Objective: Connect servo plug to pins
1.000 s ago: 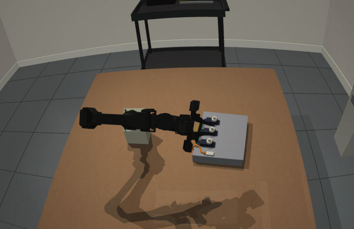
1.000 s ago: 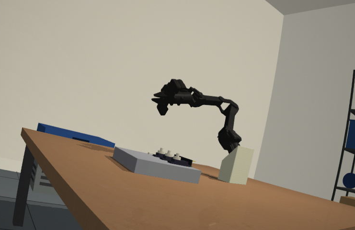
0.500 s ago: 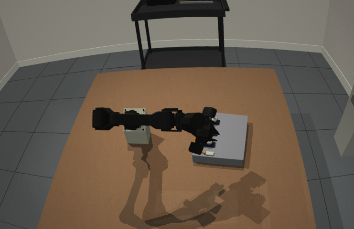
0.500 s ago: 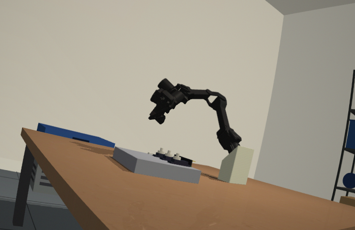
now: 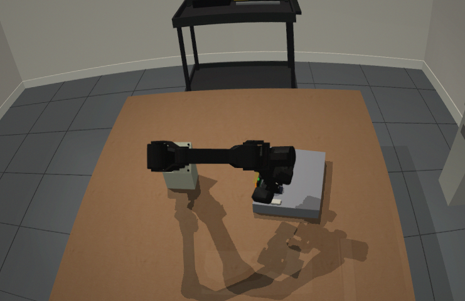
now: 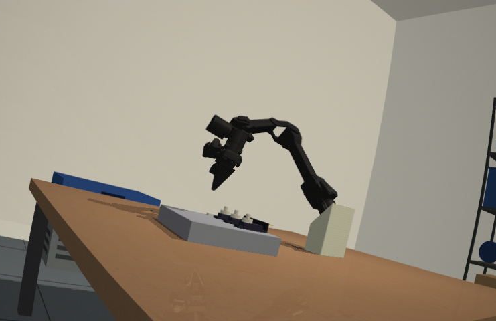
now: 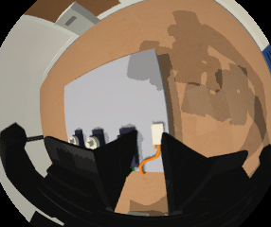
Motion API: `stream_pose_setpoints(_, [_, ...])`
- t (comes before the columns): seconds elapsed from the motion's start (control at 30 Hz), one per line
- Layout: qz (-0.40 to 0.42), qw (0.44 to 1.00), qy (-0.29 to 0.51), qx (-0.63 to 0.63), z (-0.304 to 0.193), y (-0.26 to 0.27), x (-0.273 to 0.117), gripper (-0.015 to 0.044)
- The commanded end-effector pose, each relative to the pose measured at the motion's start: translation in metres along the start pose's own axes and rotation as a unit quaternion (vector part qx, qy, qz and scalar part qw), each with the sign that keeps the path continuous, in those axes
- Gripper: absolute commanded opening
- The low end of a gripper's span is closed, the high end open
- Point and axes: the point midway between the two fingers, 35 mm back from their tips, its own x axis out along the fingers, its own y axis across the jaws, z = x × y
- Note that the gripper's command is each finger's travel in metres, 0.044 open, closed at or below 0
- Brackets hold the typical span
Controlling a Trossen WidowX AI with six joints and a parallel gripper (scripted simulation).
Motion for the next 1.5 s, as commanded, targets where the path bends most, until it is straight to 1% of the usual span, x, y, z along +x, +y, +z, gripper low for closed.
stream_pose_setpoints(0.0, [-0.032, 0.998, 0.037, -0.026, -0.007, 0.002, 0.01, 0.0115])
stream_pose_setpoints(0.33, [-0.121, 0.977, 0.131, -0.112, -0.023, 0.0, 0.032, 0.0115])
stream_pose_setpoints(0.47, [-0.123, 0.977, 0.133, -0.114, -0.024, 0.0, 0.034, 0.0115])
stream_pose_setpoints(0.67, [-0.124, 0.977, 0.133, -0.114, -0.029, -0.007, 0.056, 0.0115])
stream_pose_setpoints(1.2, [-0.124, 0.977, 0.133, -0.114, -0.033, -0.011, 0.069, 0.0115])
stream_pose_setpoints(1.3, [-0.124, 0.977, 0.133, -0.114, -0.033, -0.011, 0.069, 0.0036])
stream_pose_setpoints(1.47, [-0.124, 0.977, 0.133, -0.114, -0.033, -0.011, 0.069, 0.0003])
